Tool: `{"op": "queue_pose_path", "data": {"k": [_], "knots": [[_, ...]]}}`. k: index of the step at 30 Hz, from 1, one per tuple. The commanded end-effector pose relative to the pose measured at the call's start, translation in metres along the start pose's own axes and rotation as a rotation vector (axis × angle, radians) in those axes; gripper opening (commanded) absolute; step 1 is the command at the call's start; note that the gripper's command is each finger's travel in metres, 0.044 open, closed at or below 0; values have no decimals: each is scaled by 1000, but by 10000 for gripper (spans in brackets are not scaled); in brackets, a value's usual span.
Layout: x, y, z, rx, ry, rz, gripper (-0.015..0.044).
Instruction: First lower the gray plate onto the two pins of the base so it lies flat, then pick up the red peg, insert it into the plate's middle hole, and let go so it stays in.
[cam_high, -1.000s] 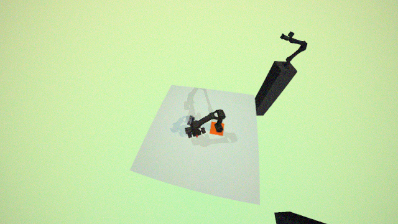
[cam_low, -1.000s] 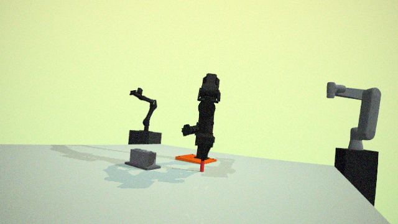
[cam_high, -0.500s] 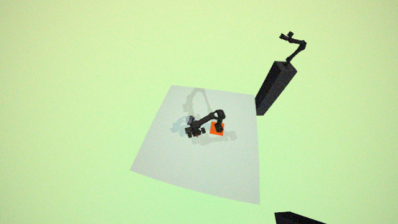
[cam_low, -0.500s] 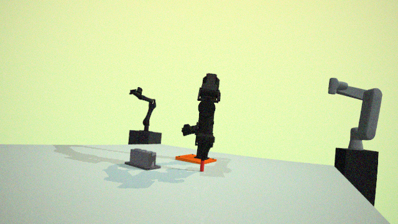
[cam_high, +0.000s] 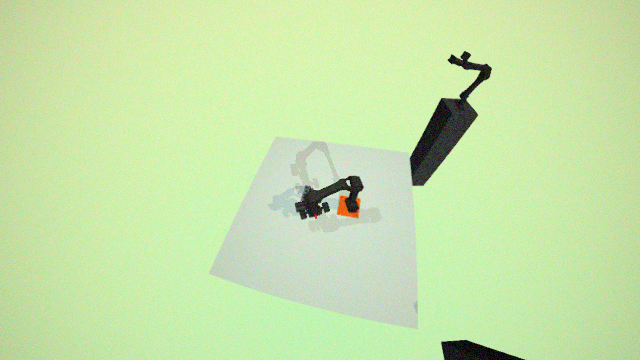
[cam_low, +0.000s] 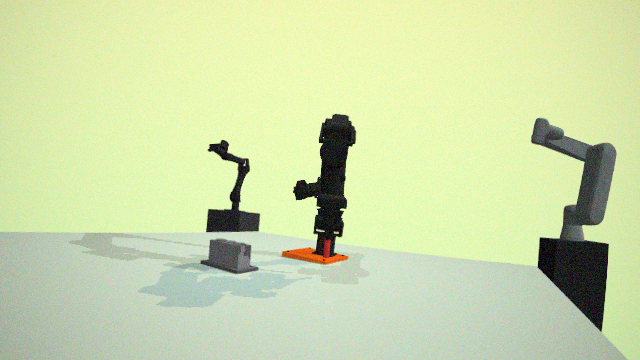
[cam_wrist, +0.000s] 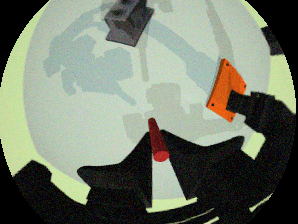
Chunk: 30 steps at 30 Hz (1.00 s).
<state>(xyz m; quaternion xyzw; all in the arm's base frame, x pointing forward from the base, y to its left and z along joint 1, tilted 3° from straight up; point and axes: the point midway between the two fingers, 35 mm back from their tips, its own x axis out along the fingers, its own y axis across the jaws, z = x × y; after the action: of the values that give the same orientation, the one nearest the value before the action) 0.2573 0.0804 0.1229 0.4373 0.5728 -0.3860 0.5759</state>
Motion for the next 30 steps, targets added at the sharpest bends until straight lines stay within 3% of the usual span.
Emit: {"op": "queue_pose_path", "data": {"k": [1,9,30], "knots": [[-14,1,0,-4,-1,2,0],[-39,2,0,-4,-2,2,0],[-31,19,51,1,-8,2,0]]}}
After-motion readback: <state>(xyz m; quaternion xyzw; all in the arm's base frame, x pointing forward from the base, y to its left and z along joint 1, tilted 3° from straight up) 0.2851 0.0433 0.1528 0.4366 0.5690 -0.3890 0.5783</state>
